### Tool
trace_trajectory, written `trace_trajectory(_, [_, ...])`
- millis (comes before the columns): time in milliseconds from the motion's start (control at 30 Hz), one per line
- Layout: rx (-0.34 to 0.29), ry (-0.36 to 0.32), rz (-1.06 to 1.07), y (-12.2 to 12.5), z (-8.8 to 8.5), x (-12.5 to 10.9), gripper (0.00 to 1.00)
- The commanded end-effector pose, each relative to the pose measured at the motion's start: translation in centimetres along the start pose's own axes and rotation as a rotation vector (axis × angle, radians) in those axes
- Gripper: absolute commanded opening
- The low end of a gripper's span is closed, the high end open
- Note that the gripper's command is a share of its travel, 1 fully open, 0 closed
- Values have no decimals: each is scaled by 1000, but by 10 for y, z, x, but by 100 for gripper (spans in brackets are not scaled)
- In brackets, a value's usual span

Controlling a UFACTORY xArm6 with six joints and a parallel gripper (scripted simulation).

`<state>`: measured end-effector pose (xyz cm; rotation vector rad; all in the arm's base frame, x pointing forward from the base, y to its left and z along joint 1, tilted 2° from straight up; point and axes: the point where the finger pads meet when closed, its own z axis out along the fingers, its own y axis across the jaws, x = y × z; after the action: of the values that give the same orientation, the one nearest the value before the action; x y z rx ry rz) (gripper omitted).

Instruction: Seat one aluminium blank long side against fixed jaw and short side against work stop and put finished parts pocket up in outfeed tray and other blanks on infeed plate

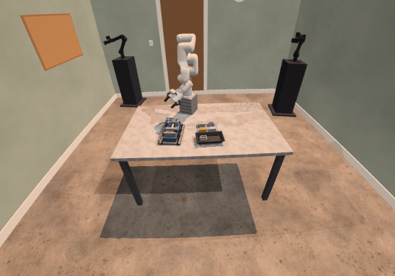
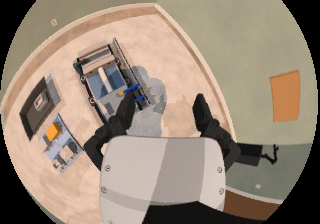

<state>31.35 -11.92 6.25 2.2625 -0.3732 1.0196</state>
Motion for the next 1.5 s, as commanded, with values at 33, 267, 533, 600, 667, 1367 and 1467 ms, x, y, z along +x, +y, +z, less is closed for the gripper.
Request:
trace_trajectory(33, [43,-91,-34,-20,-24,-7,100])
trace_trajectory(267, [113,-160,-66,-44,-47,-15,100])
trace_trajectory(533, [172,-228,-97,-67,-67,-23,100])
trace_trajectory(600, [206,-261,-112,-79,-79,-27,100])
trace_trajectory(667, [235,-296,-128,-90,-89,-31,100])
trace_trajectory(1367, [443,-519,-232,-166,-160,-58,100])
trace_trajectory(1467, [470,-545,-244,-175,-169,-62,100])
